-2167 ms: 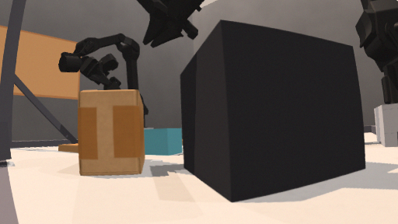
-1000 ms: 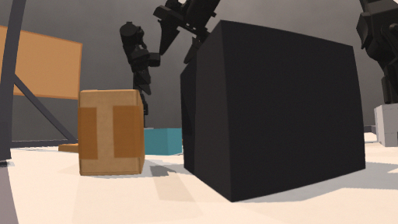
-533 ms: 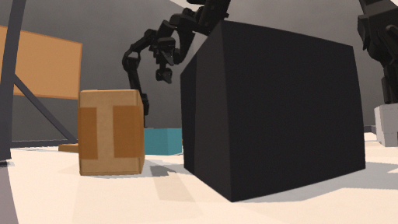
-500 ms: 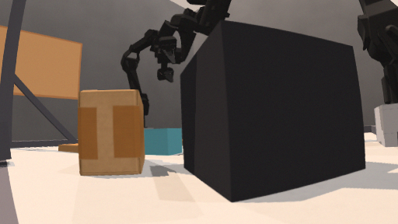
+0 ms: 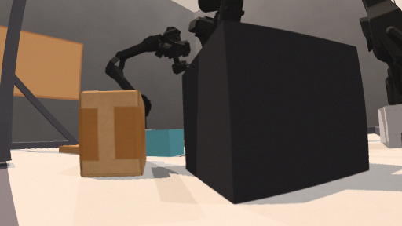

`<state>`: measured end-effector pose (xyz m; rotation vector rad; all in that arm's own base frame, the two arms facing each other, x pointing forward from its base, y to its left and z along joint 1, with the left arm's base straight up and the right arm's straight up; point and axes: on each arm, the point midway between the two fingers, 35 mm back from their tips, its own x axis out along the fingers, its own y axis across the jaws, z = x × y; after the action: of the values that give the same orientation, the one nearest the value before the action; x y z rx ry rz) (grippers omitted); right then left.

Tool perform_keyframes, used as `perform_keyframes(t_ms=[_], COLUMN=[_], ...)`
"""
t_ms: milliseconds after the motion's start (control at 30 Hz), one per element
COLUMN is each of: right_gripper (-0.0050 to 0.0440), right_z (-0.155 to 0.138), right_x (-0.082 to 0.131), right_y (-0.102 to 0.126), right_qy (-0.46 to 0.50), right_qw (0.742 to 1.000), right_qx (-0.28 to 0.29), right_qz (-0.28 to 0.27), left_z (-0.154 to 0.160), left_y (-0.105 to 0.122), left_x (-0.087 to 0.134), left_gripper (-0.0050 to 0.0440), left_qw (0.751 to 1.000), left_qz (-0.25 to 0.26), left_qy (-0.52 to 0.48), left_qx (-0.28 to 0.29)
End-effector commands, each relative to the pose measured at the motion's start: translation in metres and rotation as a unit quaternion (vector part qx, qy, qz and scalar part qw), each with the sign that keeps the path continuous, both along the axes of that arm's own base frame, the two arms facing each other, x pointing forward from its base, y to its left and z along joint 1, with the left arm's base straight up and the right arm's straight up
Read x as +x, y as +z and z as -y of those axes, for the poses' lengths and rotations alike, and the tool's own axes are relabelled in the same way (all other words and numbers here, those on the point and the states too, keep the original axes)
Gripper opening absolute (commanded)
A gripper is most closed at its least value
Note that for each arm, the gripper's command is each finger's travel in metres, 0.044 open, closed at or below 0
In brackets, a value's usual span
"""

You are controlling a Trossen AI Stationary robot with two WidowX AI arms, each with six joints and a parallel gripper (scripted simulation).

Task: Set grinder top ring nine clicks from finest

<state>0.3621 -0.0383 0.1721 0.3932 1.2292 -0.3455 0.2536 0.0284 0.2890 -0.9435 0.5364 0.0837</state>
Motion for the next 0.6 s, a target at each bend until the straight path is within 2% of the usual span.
perform_keyframes(t_ms=[0,300,367,567], right_gripper=[0.04,0.04,0.04,0.04], right_z=[0.01,0.025,0.025,0.033], right_x=[-0.007,-0.03,-0.03,-0.045], right_y=[0.012,0.015,0.015,0.017], right_qy=[-0.034,-0.101,-0.101,-0.14], right_qw=[0.999,0.993,0.993,0.985], right_qx=[0.011,0.029,0.029,0.04], right_qz=[-0.01,-0.061,-0.061,-0.093], left_z=[-0.014,-0.027,-0.027,-0.023], left_y=[0.03,0.066,0.066,0.081], left_x=[-0.019,-0.055,-0.055,-0.075], left_gripper=[0.04,0.04,0.04,0.04], left_qw=[0.995,0.96,0.96,0.922], left_qz=[0.09,0.198,0.198,0.237], left_qy=[-0.021,-0.022,-0.022,-0.026], left_qx=[0.048,0.199,0.199,0.305])
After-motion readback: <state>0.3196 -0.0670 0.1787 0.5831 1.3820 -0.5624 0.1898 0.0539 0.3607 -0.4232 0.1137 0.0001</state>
